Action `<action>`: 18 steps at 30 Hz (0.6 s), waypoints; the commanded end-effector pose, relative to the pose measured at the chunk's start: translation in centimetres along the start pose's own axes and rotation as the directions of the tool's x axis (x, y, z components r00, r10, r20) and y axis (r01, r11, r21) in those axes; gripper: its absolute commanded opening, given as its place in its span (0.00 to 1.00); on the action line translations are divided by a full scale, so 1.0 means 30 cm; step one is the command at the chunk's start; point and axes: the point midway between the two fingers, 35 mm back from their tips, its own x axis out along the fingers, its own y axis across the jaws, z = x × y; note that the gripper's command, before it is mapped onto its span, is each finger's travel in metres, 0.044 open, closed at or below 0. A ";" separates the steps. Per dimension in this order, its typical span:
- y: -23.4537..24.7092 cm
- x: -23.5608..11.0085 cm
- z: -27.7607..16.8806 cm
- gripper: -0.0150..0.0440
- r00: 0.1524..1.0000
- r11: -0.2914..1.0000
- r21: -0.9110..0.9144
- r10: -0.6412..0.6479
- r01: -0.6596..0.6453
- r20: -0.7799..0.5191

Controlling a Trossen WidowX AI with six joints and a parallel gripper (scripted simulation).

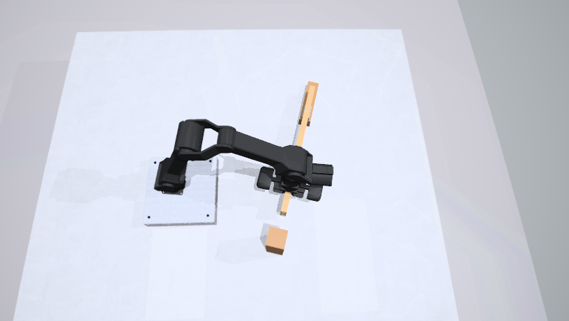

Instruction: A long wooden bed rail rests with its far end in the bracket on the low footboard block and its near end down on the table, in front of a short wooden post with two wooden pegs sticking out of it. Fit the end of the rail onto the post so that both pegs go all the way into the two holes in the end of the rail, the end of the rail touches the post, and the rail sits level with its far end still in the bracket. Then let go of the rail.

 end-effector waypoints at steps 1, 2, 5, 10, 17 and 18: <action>-0.008 -0.023 0.003 0.25 1.000 1.000 -0.001 -0.014 0.014 0.009; -0.008 -0.025 0.003 0.25 1.000 1.000 -0.001 -0.014 0.014 0.009; -0.008 -0.027 0.003 0.25 1.000 1.000 -0.001 -0.014 0.014 0.009; -0.008 -0.019 0.003 0.25 1.000 1.000 -0.001 -0.014 0.014 0.009; -0.006 -0.008 0.003 0.25 1.000 1.000 -0.001 -0.014 0.014 0.009; -0.006 -0.006 0.003 0.25 1.000 1.000 -0.001 -0.014 0.014 0.009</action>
